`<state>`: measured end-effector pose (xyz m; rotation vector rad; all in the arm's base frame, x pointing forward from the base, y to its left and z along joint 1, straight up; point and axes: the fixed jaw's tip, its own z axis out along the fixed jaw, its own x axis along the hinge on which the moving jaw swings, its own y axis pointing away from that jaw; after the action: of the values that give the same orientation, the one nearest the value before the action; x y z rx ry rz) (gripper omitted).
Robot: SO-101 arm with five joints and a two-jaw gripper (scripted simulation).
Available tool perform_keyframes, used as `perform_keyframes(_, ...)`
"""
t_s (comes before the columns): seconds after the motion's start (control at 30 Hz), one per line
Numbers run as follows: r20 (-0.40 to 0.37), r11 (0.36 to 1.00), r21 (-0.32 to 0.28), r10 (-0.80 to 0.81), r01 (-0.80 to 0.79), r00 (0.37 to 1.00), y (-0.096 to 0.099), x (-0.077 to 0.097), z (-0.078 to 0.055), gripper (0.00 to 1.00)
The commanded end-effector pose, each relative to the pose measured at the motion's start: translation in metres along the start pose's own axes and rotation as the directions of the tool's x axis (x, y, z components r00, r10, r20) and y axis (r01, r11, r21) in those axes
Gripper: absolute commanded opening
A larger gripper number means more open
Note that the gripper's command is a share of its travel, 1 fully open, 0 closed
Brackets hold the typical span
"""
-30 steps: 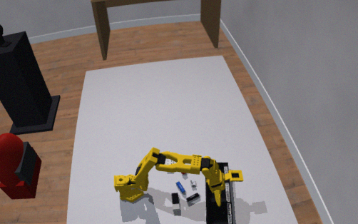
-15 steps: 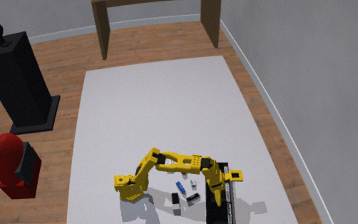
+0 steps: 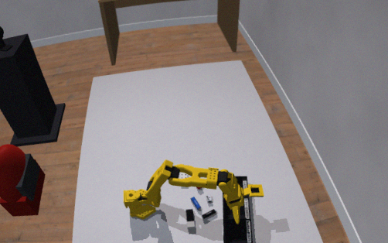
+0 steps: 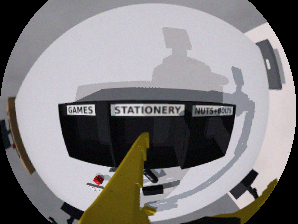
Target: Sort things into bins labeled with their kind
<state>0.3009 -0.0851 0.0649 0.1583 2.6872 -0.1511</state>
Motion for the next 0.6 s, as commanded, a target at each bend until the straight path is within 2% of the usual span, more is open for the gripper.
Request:
perform_keyframes(0.0,0.057,1.0,0.005,0.0,0.0,0.998,0.0011,-0.012,-0.0114,1.0)
perform_keyframes(0.4,0.058,1.0,0.004,0.0,0.0,0.998,0.0013,-0.012,-0.0114,1.0)
perform_keyframes(0.57,0.072,1.0,-0.005,0.007,-0.007,0.997,0.0081,-0.0133,-0.0112,1.0)
